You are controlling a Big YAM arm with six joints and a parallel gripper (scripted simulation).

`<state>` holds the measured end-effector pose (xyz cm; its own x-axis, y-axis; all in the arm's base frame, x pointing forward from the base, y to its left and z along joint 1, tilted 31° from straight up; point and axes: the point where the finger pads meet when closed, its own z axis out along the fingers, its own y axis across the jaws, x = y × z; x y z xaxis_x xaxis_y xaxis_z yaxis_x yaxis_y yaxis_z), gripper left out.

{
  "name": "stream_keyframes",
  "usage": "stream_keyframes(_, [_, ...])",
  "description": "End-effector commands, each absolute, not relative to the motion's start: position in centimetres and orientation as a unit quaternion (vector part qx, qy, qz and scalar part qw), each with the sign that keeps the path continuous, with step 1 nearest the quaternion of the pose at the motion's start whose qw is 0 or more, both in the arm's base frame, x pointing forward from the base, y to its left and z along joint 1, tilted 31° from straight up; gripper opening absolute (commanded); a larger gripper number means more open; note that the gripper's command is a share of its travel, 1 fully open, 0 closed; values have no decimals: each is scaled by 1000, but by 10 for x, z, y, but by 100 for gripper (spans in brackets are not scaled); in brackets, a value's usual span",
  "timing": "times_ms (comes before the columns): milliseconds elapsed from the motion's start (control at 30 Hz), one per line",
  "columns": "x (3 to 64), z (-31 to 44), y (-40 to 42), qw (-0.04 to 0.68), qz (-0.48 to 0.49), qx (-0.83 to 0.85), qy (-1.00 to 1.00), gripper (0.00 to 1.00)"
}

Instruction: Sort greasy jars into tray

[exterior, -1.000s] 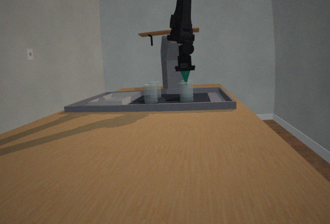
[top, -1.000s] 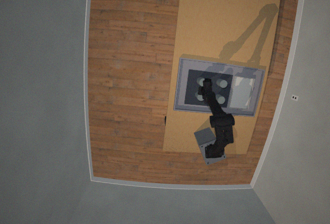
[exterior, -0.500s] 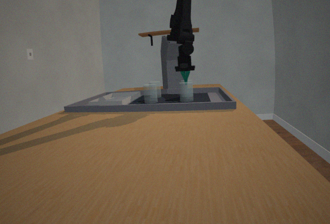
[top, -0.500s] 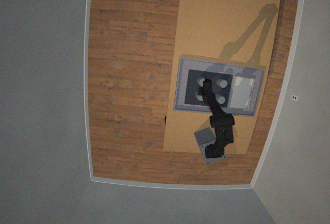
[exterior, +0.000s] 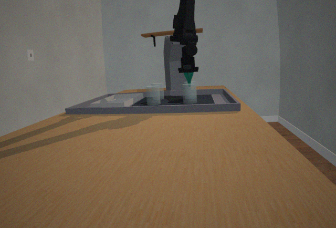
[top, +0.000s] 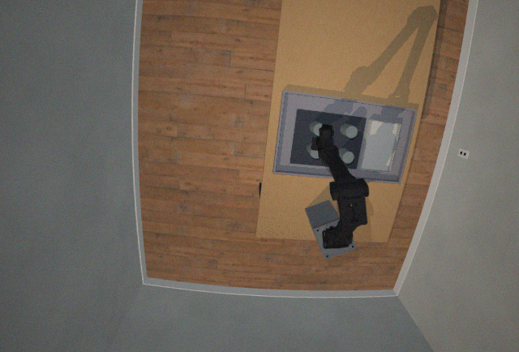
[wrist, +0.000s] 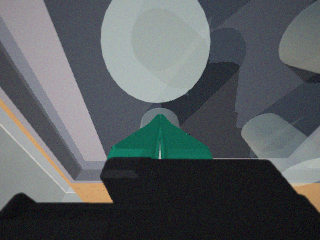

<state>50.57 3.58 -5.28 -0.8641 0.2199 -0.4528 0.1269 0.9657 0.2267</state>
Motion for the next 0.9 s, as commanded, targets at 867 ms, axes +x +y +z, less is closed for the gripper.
stream_keyframes(867, [501, -57, 43, 246, 97, 89, 960, 0])
